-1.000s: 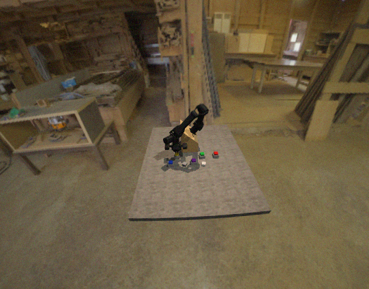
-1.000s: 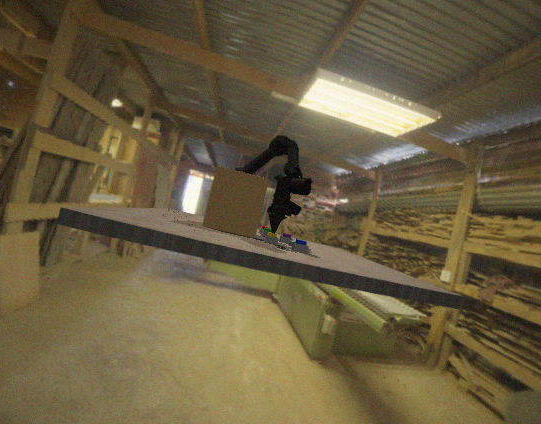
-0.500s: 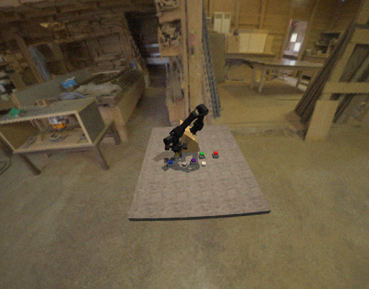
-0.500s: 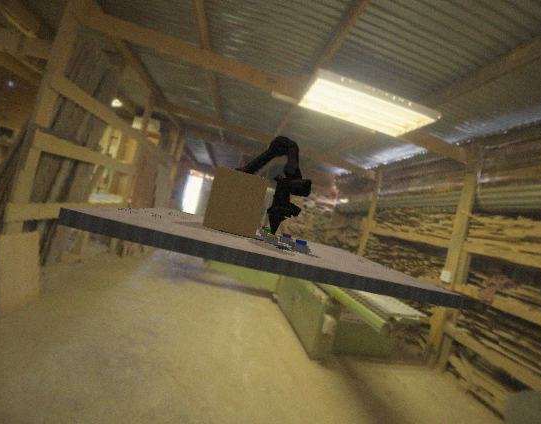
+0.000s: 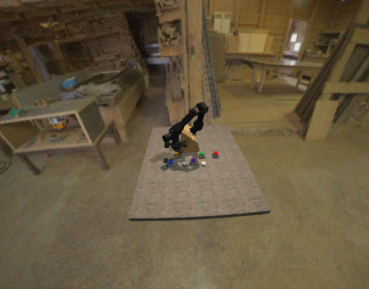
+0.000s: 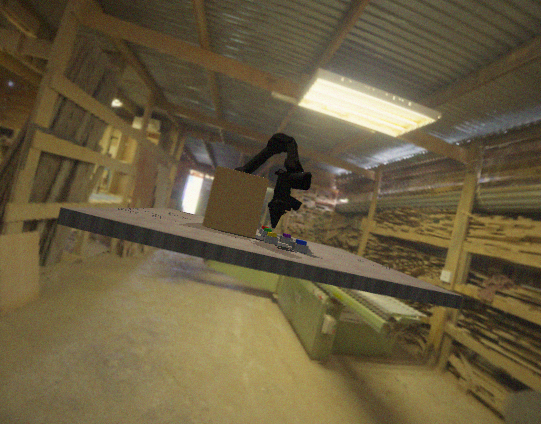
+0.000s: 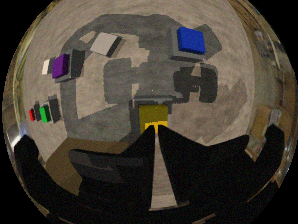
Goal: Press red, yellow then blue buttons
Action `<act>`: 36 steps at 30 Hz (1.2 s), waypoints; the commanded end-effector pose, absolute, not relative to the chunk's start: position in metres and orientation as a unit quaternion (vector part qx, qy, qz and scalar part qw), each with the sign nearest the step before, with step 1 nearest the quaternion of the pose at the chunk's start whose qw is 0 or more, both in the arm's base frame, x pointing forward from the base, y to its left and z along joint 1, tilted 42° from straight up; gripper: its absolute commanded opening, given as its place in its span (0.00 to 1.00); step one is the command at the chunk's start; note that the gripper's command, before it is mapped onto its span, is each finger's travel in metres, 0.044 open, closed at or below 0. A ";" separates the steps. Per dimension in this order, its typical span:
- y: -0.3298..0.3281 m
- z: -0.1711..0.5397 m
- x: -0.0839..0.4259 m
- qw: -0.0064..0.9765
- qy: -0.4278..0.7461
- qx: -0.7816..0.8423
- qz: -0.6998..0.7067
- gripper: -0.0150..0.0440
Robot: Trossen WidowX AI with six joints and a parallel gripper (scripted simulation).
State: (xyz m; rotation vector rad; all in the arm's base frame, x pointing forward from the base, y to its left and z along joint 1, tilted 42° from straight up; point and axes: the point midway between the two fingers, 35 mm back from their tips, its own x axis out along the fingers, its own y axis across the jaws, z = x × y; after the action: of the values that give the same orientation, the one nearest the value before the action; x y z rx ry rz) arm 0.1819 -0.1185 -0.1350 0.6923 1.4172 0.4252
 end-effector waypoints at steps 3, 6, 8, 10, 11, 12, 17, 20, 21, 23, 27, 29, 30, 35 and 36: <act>-0.133 -0.119 0.181 0.686 0.634 0.302 0.190 0.29; -0.162 -0.085 0.175 0.686 0.634 0.302 0.190 0.29; -0.164 -0.082 0.174 0.686 0.634 0.302 0.190 0.29; -0.164 -0.082 0.174 0.686 0.634 0.302 0.190 0.29; -0.164 -0.082 0.174 0.686 0.634 0.302 0.190 0.29; -0.166 -0.082 0.176 0.686 0.634 0.302 0.190 0.29; -0.192 -0.093 0.213 0.687 0.633 0.301 0.189 0.29; -0.207 -0.101 0.239 0.688 0.633 0.300 0.189 0.29; -0.211 -0.104 0.248 0.689 0.632 0.300 0.189 0.29; -0.217 -0.109 0.264 0.689 0.632 0.300 0.190 0.29; -0.219 -0.111 0.270 0.689 0.632 0.300 0.190 0.29; -0.217 -0.113 0.271 0.689 0.632 0.300 0.190 0.29; -0.211 -0.121 0.273 0.689 0.632 0.300 0.190 0.29; -0.179 -0.157 0.278 0.689 0.631 0.301 0.191 0.29; -0.179 -0.157 0.278 0.689 0.631 0.301 0.191 0.29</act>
State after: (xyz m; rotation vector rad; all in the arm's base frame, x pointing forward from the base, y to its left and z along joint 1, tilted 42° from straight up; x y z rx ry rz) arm 0.2807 -0.1941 -0.1405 0.6473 1.3998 0.4178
